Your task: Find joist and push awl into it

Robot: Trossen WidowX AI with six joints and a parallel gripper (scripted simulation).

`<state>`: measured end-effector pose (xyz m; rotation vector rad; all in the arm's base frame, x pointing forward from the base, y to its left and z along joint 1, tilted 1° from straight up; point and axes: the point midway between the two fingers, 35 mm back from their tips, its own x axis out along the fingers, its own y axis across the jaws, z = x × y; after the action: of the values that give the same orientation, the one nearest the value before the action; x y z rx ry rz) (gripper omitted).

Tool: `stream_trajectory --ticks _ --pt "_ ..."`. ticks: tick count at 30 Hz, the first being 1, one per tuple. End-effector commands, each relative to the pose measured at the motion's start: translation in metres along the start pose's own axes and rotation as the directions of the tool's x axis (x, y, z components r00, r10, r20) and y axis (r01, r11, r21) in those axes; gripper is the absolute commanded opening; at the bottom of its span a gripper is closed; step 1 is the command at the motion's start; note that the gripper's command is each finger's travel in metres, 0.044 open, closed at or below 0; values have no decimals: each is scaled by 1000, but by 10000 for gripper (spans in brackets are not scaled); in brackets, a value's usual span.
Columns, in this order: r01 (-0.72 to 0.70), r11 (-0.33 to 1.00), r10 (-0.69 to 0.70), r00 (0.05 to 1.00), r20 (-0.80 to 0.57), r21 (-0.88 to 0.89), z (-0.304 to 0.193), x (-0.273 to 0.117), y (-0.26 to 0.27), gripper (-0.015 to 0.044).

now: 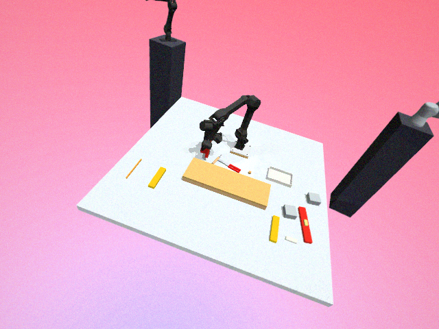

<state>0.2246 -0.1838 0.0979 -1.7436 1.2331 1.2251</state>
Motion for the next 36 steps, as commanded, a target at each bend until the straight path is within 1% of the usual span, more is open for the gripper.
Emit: stream_trajectory --ticks 1,36 --pt "2 1000 -2 999 -35 4 -1 -2 0 0" --pt "3 1000 -2 974 -225 4 4 -1 -1 0"
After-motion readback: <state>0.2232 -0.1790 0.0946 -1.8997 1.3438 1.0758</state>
